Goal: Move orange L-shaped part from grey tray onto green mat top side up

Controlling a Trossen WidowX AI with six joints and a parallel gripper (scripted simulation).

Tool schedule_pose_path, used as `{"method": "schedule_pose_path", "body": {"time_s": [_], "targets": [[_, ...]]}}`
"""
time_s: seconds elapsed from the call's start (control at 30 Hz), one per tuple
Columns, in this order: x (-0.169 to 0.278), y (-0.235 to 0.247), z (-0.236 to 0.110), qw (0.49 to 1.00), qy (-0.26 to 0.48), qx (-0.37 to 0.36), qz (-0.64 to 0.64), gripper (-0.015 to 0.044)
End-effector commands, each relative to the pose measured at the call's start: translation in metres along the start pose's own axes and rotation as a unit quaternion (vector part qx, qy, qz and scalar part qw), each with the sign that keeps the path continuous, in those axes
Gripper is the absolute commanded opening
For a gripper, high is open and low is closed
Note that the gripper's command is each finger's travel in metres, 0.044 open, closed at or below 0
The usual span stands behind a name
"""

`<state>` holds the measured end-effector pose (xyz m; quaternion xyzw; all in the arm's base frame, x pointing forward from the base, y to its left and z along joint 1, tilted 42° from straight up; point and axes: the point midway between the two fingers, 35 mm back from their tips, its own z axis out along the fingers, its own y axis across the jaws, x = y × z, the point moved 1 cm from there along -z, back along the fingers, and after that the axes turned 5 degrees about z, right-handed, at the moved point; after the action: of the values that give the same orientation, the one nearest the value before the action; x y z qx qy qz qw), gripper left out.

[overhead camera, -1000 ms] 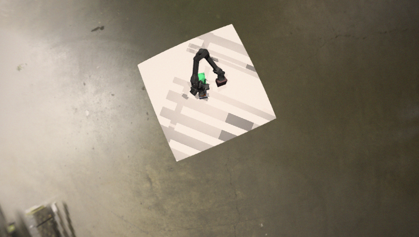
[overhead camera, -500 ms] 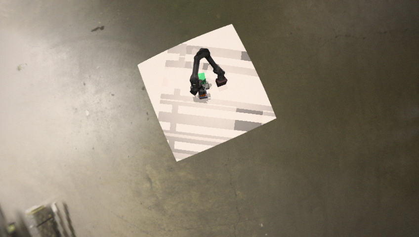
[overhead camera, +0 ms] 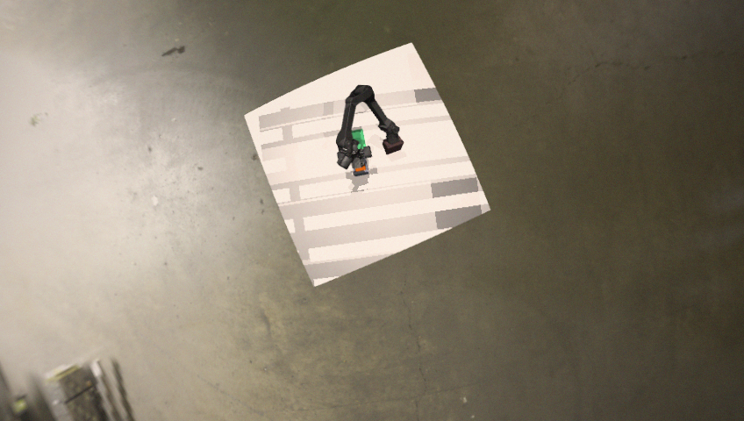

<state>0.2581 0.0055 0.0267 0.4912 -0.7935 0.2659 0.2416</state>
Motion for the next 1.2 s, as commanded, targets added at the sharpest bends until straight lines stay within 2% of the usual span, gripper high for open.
{"method": "schedule_pose_path", "body": {"time_s": [0.0,0.57,0.83,1.17], "targets": [[-0.002,-0.001,-0.008,1.0,-0.005,-0.001,0.003,0.0],[-0.001,-0.001,-0.035,1.0,-0.005,-0.001,0.003,0.0],[-0.001,-0.001,-0.036,1.0,-0.005,-0.001,0.003,0.0],[0.033,-0.001,-0.033,1.0,-0.004,-0.001,0.002,0.0]]}}
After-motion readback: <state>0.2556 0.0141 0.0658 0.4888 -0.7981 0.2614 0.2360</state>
